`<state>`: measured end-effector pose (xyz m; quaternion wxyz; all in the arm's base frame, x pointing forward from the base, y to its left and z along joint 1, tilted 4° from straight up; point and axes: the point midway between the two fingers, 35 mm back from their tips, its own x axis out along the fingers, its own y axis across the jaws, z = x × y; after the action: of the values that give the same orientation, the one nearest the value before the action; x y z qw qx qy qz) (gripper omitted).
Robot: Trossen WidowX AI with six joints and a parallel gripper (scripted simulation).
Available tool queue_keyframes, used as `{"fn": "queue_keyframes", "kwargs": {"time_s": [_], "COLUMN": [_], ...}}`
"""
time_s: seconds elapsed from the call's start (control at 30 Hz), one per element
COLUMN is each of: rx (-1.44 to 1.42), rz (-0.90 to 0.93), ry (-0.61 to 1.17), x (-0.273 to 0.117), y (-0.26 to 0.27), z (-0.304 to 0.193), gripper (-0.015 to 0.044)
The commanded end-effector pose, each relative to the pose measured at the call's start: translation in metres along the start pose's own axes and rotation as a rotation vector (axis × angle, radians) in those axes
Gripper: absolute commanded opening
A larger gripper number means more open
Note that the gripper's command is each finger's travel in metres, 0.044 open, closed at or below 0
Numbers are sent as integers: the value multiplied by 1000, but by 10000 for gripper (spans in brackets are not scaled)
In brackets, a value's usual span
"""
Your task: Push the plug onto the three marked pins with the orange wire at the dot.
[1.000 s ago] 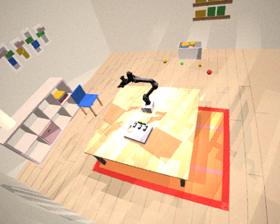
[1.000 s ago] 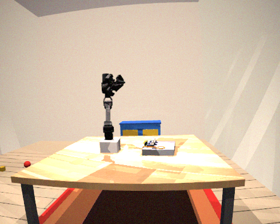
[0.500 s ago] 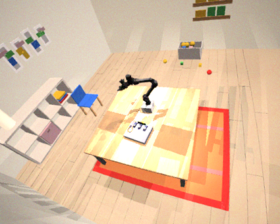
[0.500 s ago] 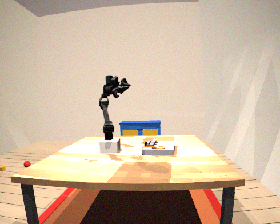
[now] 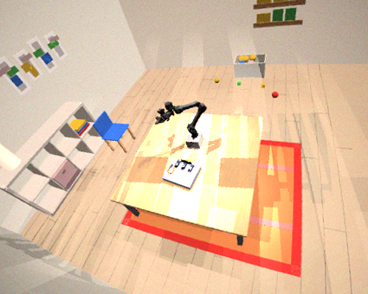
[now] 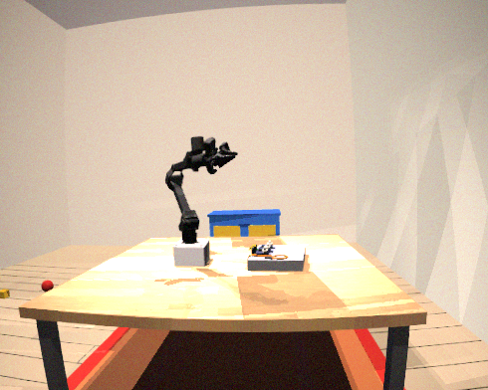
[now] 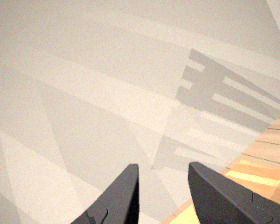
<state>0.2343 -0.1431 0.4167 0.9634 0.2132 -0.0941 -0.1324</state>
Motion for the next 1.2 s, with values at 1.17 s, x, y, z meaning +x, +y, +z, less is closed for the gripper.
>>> {"fn": "queue_keyframes", "kwargs": {"time_s": [1.17], "rx": [-302], "rz": [201], "ry": [102], "x": [30], "y": [72], "z": [-110], "gripper": [115]}}
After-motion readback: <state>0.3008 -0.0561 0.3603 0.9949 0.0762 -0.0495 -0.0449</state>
